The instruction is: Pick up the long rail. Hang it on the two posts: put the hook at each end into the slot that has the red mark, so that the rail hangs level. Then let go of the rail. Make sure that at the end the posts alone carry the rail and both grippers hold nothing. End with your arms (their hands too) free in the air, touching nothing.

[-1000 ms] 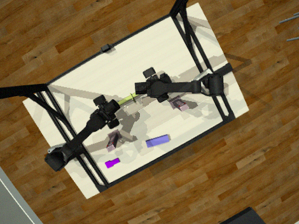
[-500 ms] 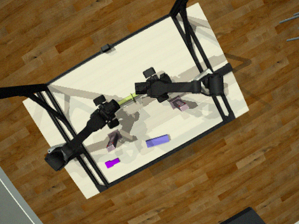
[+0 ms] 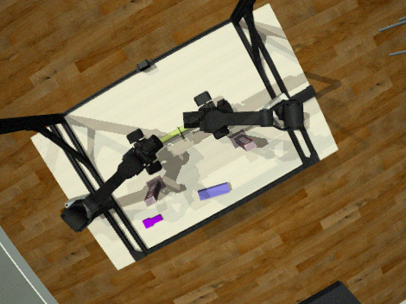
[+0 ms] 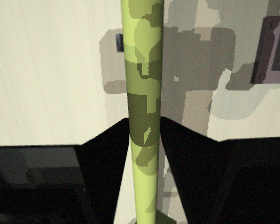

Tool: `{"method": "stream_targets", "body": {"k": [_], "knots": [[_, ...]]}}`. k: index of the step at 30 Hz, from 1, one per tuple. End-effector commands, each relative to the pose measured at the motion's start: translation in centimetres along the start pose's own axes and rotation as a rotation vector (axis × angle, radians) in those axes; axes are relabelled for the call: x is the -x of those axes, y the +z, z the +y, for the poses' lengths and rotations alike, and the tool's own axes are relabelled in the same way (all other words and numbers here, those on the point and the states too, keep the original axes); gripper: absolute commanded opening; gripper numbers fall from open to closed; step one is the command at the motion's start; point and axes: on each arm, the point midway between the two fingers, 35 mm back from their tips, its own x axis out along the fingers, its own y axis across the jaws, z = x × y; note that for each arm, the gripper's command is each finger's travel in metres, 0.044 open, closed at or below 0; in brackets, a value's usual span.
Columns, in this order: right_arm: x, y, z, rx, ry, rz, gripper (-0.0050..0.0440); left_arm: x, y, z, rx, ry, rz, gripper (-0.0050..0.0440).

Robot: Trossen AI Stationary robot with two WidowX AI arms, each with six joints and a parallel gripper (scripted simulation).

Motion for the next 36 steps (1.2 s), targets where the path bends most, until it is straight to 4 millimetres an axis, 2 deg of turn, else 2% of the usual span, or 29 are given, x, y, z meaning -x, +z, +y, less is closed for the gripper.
{"method": "stream_targets", "body": {"k": [1, 7, 19, 36], "knots": [[-0.5, 0.1, 0.0, 0.001, -0.001, -0.011, 0.0000, 0.1, 0.0, 0.0, 0.001, 0.000, -0.001, 0.0000], [-0.2, 0.1, 0.0, 0.001, -0.001, -0.016, 0.0000, 0.1, 0.0, 0.0, 0.001, 0.000, 0.005, 0.0000], [2.9, -0.2, 0.0, -0.001, 0.000, -0.092, 0.0000, 0.2, 0.1, 0.0, 0.000, 0.002, 0.092, 0.0000], [3.0, -0.2, 0.0, -0.001, 0.000, -0.093, 0.0000, 0.2, 0.1, 0.0, 0.000, 0.002, 0.093, 0.0000]]}}
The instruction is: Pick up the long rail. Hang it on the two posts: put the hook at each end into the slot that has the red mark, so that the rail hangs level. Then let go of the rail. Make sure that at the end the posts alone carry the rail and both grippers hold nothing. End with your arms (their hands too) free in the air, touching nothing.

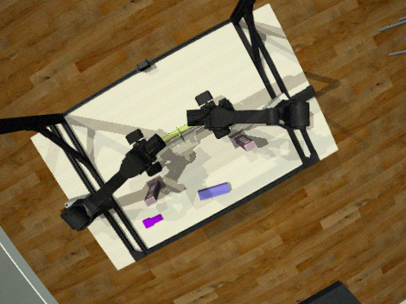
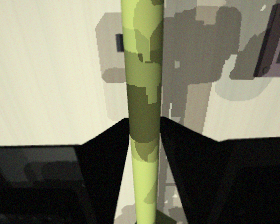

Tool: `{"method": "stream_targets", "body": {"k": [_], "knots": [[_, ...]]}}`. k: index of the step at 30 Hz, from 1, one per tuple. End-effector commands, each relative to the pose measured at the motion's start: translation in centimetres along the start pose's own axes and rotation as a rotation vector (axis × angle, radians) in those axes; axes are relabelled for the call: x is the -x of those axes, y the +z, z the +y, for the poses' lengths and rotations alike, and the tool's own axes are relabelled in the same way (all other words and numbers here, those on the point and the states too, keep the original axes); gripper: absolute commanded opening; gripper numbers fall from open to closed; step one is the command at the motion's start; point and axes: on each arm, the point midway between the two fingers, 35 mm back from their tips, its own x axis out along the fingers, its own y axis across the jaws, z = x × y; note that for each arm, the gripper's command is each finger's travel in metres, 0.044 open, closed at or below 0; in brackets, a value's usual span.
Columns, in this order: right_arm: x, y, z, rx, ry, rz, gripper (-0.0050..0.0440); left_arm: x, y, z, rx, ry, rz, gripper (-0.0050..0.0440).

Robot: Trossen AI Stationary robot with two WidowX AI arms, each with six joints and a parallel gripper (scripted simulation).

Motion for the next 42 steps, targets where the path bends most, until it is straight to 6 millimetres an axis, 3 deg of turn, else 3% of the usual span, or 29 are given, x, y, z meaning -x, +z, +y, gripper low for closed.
{"method": "stream_targets", "body": {"k": [1, 42], "knots": [[0.1, 0.0, 0.0, -0.001, 0.000, 0.000, 0.0000, 0.1, 0.1, 0.0, 0.002, 0.001, 0.000, 0.0000], [-3.7, -0.1, 0.0, 0.000, 0.001, -0.013, 0.0000, -3.7, 0.1, 0.0, 0.001, -0.005, -0.004, 0.0000]]}}
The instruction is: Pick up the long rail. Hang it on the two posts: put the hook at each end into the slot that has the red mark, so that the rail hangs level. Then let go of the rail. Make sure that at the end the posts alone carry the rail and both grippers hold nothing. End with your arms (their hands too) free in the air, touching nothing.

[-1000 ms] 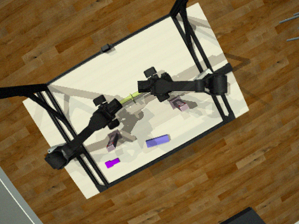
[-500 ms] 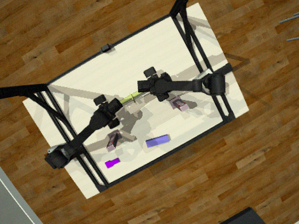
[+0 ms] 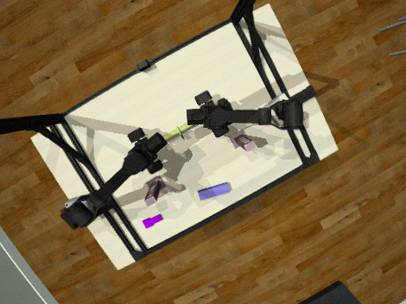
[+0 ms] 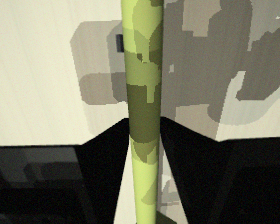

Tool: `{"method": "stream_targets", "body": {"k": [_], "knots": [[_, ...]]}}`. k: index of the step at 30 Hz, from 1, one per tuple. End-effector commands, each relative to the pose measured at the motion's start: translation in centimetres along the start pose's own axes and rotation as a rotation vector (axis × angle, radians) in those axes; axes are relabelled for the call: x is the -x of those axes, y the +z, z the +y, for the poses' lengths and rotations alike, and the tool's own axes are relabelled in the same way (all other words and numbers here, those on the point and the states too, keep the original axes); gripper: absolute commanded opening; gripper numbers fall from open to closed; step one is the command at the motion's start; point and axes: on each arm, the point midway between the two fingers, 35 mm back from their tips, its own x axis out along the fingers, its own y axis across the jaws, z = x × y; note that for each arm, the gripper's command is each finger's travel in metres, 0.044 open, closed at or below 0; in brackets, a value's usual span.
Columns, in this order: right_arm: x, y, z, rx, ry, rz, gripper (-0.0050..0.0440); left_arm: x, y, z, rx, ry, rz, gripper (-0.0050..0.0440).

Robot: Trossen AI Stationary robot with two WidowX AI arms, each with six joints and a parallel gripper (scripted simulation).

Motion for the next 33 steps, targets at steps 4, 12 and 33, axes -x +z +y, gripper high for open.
{"method": "stream_targets", "body": {"k": [4, 12, 33], "knots": [[-0.7, 0.0, 0.0, -0.001, 0.000, -0.005, 0.0000, -0.6, 0.0, 0.0, 0.000, -0.003, -0.001, 0.0000], [-0.1, 0.0, 0.0, 0.000, 0.000, 0.000, 0.0168, -0.1, 0.0, 0.0, 0.000, 0.000, 0.000, 0.0168], [2.2, 0.1, 0.0, 0.000, 0.000, 0.000, 0.0440, 2.3, 0.1, -0.1, 0.000, 0.000, 0.000, 0.0440]]}}
